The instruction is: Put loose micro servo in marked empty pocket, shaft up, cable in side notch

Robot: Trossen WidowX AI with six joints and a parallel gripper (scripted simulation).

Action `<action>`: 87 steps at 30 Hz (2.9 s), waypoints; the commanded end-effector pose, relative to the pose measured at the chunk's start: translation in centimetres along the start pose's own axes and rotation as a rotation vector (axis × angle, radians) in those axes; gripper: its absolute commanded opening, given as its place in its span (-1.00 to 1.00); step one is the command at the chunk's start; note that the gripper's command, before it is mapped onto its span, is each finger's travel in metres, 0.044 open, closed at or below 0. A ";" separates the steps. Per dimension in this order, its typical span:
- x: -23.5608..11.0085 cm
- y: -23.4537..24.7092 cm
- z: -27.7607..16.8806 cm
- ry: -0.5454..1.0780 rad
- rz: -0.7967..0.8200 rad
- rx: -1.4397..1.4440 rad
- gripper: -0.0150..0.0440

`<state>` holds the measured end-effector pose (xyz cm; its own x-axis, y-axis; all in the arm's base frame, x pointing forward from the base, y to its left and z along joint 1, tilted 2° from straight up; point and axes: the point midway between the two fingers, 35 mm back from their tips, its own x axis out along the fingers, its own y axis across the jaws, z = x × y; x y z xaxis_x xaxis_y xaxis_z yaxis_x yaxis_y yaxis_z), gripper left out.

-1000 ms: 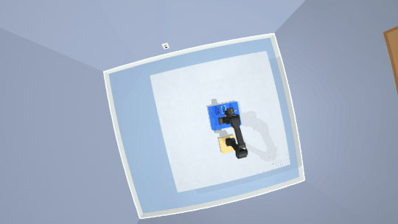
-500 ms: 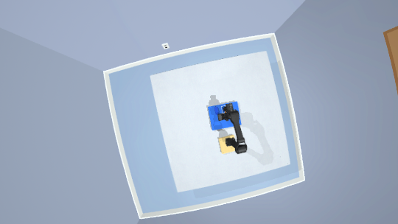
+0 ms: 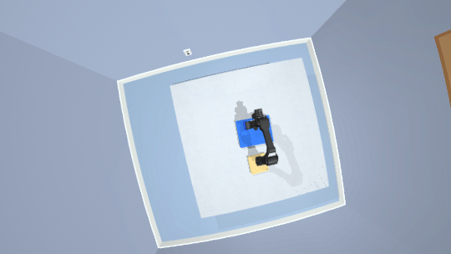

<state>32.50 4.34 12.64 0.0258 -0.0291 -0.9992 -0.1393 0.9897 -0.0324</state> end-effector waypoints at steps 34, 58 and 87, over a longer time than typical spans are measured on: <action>1.7 -0.1 1.4 -0.010 -0.001 -0.005 -0.49; 3.2 -0.1 1.4 -0.010 -0.001 -0.005 -0.49; 5.1 -0.1 1.4 -0.010 -0.001 -0.005 -0.49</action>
<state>34.18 4.41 7.92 0.0403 -0.0256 -0.9989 -0.1402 0.9896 -0.0311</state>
